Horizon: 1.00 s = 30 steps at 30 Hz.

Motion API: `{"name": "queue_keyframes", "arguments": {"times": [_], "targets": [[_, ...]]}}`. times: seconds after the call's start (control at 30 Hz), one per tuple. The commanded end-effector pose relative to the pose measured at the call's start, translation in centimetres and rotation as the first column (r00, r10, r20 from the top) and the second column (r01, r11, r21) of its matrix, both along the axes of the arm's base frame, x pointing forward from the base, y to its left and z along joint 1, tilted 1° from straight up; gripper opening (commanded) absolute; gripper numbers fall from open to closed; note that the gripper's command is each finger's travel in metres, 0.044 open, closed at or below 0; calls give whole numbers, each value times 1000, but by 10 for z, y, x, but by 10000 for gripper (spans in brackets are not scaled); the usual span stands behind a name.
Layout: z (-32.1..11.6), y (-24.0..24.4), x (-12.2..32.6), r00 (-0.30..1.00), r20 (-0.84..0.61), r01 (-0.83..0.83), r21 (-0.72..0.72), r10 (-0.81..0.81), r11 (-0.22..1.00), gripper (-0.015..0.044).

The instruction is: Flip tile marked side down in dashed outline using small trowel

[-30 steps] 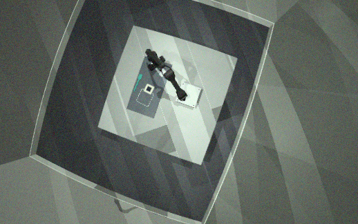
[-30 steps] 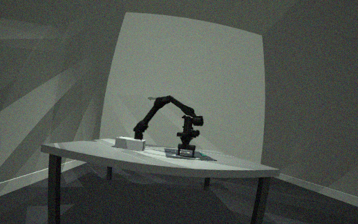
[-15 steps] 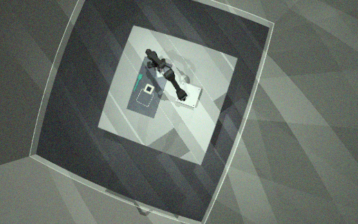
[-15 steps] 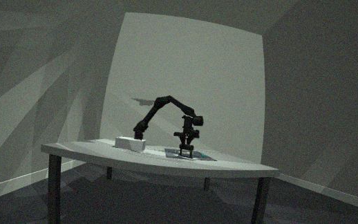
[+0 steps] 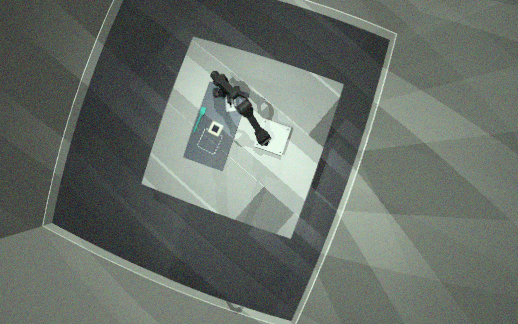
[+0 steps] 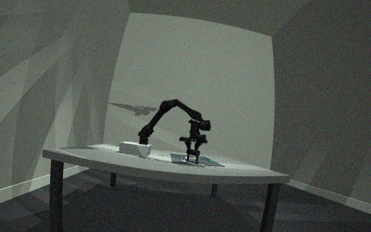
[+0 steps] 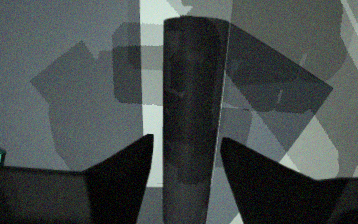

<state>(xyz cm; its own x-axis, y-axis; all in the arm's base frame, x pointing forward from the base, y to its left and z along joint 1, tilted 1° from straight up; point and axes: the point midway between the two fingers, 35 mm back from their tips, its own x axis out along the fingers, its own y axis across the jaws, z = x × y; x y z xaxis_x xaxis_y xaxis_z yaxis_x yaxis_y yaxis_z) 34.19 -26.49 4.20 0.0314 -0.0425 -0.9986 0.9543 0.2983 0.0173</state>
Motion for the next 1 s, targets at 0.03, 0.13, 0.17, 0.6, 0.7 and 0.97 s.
{"name": "queue_keyframes", "arguments": {"times": [0.03, 0.13, 0.17, 0.6, 0.7, 0.97], "targets": [[-2, 1, -1, 1000, -3, 6, 5, -6, 1000, 270], [-2, 1, -1, 1000, -3, 6, 5, -6, 1000, 270], [-2, 1, -1, 1000, -3, 6, 5, -6, 1000, 270], [1, 1, -1, 1000, -3, 7, 5, -7, 1000, 270], [33, 3, -3, 1000, -3, 23, 6, -23, 1000, 270], [43, 5, -5, 1000, -2, 28, 6, -28, 1000, 270]]}}
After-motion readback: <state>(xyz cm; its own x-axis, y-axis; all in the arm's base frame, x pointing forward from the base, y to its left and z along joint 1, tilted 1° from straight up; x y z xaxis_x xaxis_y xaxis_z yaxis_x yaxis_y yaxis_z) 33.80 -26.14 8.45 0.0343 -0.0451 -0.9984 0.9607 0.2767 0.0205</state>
